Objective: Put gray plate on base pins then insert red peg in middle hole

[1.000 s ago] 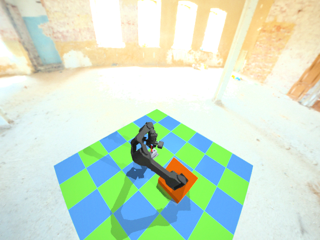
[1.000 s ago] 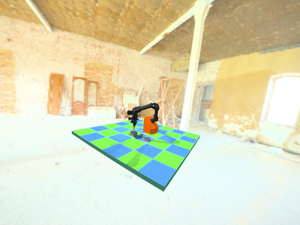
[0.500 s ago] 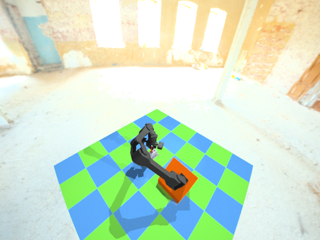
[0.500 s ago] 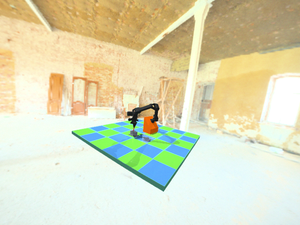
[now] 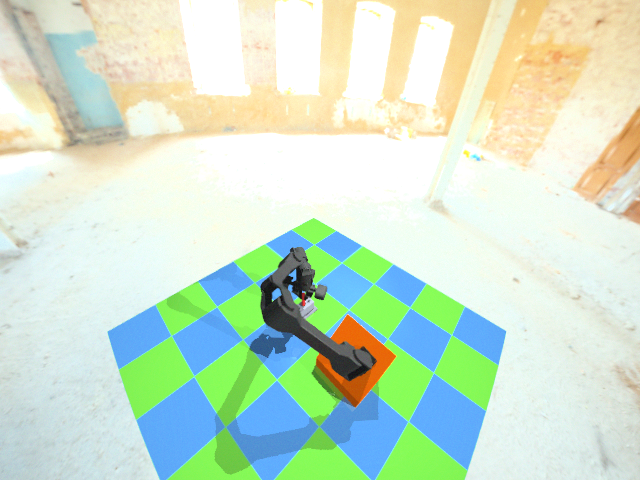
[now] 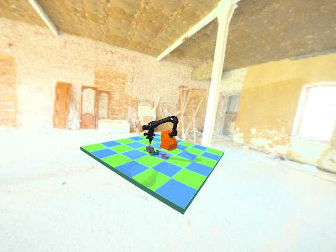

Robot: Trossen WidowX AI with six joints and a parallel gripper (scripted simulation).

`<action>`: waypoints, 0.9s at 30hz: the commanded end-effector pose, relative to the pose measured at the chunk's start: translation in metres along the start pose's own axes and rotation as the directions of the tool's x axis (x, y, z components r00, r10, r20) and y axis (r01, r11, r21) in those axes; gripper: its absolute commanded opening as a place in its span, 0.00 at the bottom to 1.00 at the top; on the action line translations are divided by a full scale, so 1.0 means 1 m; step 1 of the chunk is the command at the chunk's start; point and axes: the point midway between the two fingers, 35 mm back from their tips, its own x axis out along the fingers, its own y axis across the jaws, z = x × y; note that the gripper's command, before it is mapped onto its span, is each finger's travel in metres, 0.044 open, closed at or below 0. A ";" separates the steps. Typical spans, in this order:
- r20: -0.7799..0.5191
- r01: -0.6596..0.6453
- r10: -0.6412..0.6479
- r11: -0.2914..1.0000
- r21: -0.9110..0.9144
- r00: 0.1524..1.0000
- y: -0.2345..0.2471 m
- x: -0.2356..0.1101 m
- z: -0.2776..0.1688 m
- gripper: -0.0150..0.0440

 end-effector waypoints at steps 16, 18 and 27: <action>0.000 0.000 0.000 1.000 -0.001 1.000 -0.001 0.003 -0.003 0.25; 0.000 0.000 0.000 1.000 -0.001 1.000 -0.001 0.003 -0.003 0.25; 0.001 0.002 -0.002 1.000 -0.004 1.000 -0.001 0.002 -0.002 0.25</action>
